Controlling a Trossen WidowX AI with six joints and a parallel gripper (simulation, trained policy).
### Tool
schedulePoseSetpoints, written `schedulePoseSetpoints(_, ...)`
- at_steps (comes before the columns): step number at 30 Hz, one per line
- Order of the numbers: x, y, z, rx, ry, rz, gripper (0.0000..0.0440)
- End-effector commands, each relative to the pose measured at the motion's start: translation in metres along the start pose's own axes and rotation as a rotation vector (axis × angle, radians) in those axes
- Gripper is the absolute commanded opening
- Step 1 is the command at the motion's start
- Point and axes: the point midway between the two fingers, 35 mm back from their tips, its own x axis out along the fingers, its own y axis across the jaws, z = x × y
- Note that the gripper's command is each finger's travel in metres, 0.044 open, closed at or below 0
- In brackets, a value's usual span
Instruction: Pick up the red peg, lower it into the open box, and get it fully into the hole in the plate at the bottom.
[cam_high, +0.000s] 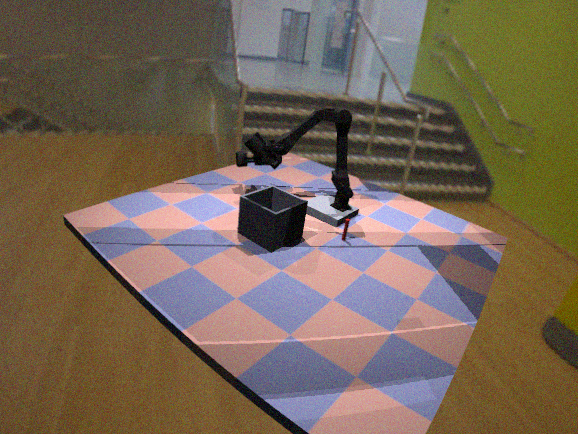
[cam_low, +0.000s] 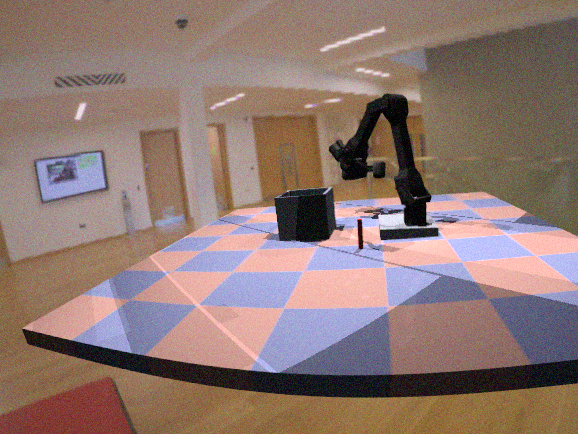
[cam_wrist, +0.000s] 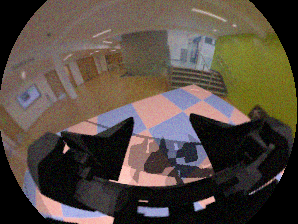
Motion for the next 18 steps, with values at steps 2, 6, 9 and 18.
schedulePoseSetpoints(2, -0.005, 0.006, 0.0, -0.003, 0.006, 0.025, 0.044)
schedulePoseSetpoints(6, -0.022, 0.027, 0.001, 0.003, 0.024, 0.109, 0.044)
schedulePoseSetpoints(9, -0.043, 0.048, 0.007, 0.018, 0.043, 0.2, 0.044)
schedulePoseSetpoints(18, -0.128, 0.104, 0.028, 0.032, 0.111, 0.507, 0.044)
